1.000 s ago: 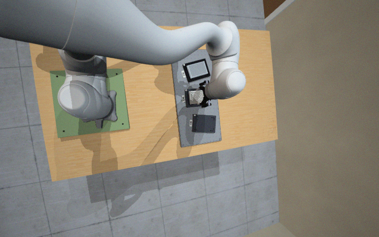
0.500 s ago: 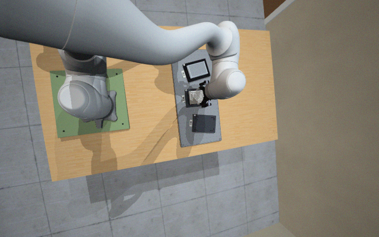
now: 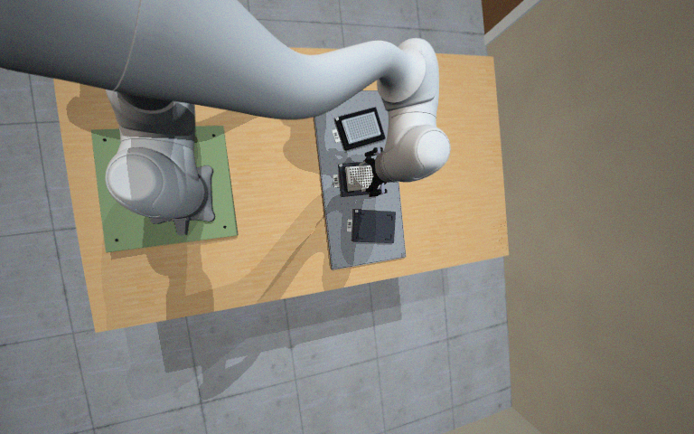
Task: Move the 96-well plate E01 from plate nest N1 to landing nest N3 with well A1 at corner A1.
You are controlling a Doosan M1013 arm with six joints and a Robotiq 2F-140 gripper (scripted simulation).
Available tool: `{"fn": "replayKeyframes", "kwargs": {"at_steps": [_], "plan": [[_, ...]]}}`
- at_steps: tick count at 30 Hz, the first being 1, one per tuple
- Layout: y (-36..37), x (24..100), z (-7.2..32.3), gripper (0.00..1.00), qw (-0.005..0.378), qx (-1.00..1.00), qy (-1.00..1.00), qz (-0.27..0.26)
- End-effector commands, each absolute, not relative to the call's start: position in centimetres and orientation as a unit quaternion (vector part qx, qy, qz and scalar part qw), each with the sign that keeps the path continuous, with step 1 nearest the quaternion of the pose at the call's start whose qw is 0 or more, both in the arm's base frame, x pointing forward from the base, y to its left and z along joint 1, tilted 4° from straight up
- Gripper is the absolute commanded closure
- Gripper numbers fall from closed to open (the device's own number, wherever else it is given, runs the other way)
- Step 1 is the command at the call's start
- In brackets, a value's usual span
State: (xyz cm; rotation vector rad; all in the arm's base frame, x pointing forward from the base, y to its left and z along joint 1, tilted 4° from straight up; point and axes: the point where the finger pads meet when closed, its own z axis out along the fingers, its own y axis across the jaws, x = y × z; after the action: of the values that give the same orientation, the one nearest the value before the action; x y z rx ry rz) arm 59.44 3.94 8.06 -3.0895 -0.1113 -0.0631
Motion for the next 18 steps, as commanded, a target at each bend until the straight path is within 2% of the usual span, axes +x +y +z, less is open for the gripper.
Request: {"fn": "replayKeyframes", "kwargs": {"at_steps": [1,18], "plan": [[3.94,59.44,8.07,1.0,0.025,-0.999,-0.036,-0.02],[3.95,59.45,7.92,1.0,0.025,-0.999,-0.036,-0.02]]}}
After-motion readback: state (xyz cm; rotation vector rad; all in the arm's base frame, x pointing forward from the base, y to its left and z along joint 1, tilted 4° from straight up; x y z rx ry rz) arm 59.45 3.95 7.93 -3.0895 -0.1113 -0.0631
